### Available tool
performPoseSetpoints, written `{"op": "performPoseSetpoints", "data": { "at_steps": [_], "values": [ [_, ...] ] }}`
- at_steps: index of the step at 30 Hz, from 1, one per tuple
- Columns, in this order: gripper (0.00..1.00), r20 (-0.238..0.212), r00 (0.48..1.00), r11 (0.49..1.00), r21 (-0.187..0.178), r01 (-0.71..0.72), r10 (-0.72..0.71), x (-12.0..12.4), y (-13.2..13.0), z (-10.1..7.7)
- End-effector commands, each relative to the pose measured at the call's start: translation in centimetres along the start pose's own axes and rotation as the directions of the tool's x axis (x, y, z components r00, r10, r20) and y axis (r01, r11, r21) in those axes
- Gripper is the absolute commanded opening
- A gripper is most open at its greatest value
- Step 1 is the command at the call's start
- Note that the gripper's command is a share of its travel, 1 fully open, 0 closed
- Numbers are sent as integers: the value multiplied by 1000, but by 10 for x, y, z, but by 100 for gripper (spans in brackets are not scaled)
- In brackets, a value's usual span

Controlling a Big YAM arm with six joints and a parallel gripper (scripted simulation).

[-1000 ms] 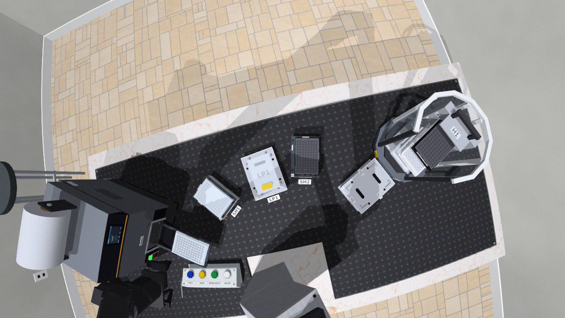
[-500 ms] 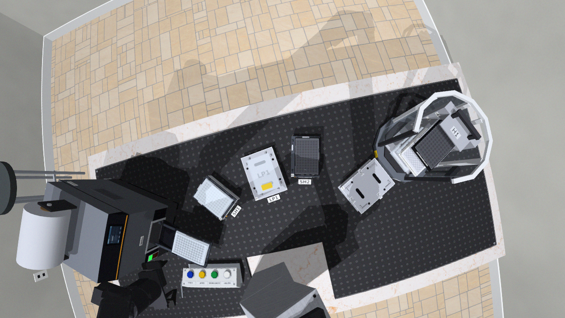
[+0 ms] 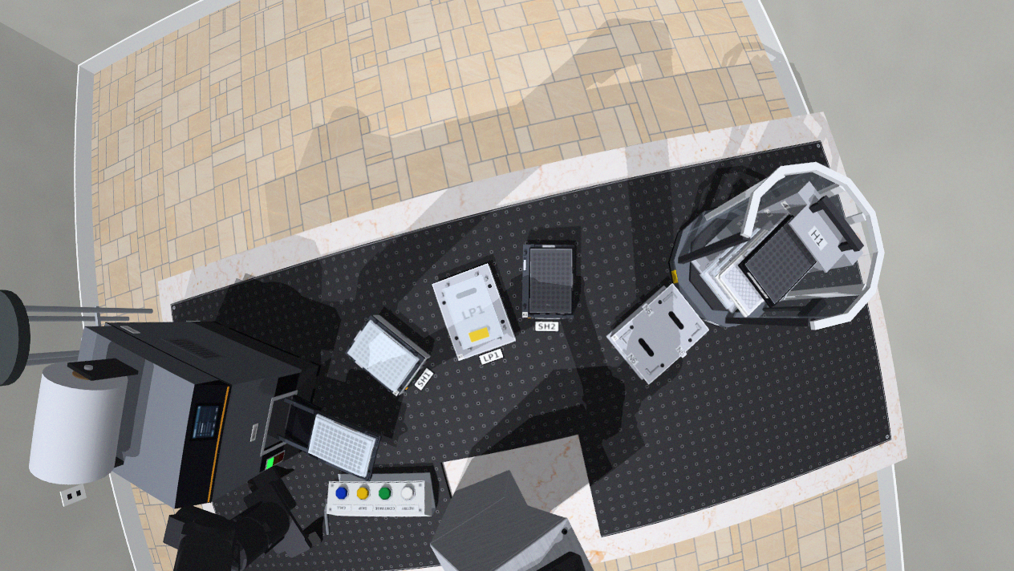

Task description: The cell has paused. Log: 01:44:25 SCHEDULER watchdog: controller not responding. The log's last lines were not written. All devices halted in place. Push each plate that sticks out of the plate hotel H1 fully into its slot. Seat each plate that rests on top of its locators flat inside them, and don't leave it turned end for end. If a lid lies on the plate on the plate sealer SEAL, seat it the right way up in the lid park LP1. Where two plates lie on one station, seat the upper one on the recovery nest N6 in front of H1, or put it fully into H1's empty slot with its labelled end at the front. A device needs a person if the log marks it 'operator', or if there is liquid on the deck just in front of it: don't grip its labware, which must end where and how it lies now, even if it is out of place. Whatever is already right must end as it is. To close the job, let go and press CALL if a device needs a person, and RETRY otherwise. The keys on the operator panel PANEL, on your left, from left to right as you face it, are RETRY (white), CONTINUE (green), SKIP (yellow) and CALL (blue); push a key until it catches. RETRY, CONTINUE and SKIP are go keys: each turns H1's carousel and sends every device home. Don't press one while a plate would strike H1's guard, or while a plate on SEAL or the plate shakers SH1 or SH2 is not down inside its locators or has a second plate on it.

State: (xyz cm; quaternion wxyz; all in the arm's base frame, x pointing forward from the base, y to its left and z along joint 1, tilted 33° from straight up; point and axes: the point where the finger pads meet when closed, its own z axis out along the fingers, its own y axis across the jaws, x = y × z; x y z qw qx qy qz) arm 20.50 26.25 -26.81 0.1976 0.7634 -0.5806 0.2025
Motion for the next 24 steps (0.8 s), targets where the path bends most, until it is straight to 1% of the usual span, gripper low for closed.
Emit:
{"op": "performPoseSetpoints", "data": {
  "at_steps": [1,9,11,12,18,24],
  "values": [
    [100,27,993,993,20,113,-114,-11,-16,-11],
    [100,23,955,955,25,295,-296,-10,-16,-11],
    [100,23,955,955,25,295,-296,-10,-16,-11],
    [100,22,948,948,25,318,-318,-10,-16,-11],
    [100,19,894,894,28,447,-447,-10,-16,-11],
    [100,14,823,823,30,567,-568,-10,-16,-11]
  ]
}}
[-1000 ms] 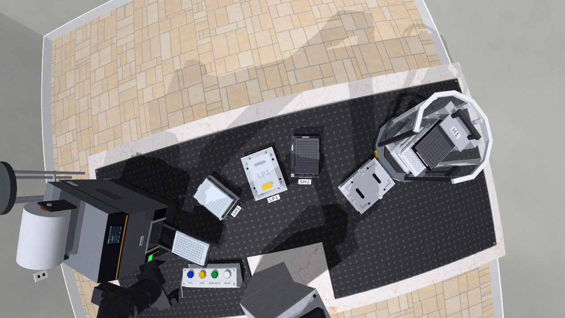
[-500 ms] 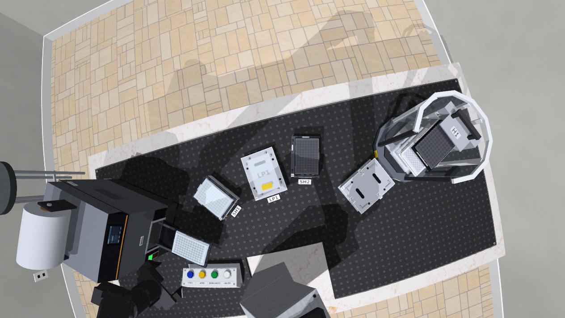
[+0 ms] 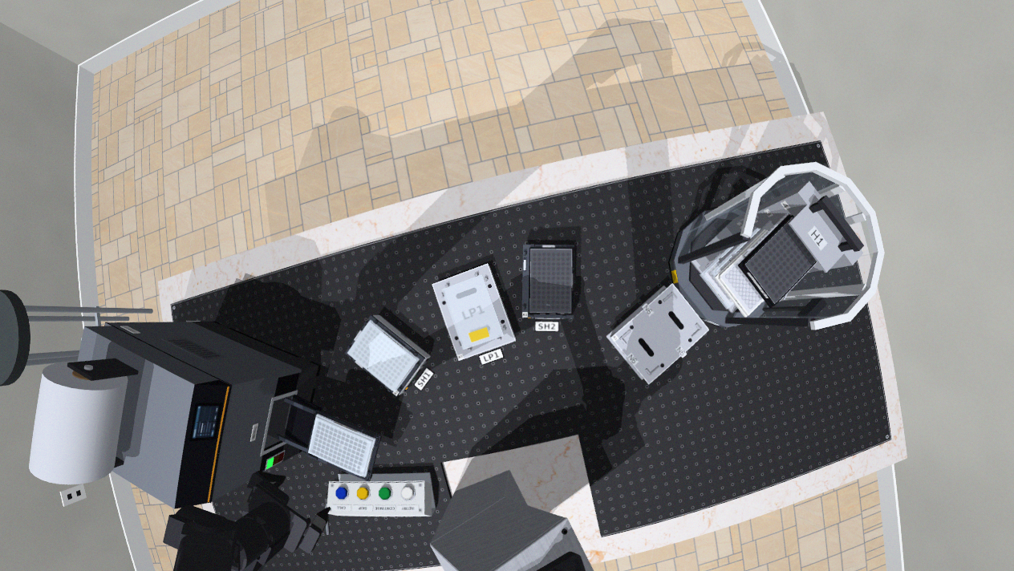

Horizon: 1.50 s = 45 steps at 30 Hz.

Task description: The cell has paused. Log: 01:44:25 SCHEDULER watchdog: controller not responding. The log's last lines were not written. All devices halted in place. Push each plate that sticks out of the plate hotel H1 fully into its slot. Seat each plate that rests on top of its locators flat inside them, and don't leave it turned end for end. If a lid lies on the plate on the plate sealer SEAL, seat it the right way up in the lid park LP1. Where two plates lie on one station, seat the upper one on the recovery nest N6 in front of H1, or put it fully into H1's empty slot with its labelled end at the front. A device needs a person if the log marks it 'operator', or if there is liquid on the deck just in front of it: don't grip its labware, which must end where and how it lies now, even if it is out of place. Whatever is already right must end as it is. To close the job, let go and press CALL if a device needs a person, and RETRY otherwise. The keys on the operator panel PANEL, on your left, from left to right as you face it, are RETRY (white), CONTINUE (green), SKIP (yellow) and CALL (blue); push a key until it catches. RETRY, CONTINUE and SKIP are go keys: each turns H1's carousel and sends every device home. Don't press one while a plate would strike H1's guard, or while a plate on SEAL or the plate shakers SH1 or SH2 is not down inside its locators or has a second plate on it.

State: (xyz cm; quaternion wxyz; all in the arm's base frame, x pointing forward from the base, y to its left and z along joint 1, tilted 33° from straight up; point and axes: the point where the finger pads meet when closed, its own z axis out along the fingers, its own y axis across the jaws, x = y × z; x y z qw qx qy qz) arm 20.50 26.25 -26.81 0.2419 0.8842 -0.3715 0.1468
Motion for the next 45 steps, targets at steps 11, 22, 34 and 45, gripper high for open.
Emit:
{"op": "performPoseSetpoints", "data": {
  "at_steps": [11,22,34,45],
  "values": [
    [100,5,978,978,25,208,-208,-3,-12,-8],
    [100,11,979,978,21,206,-206,-1,-16,4],
    [100,4,978,978,24,208,-208,-2,-12,23],
    [100,4,978,978,24,208,-208,-2,-12,23]
  ]
}}
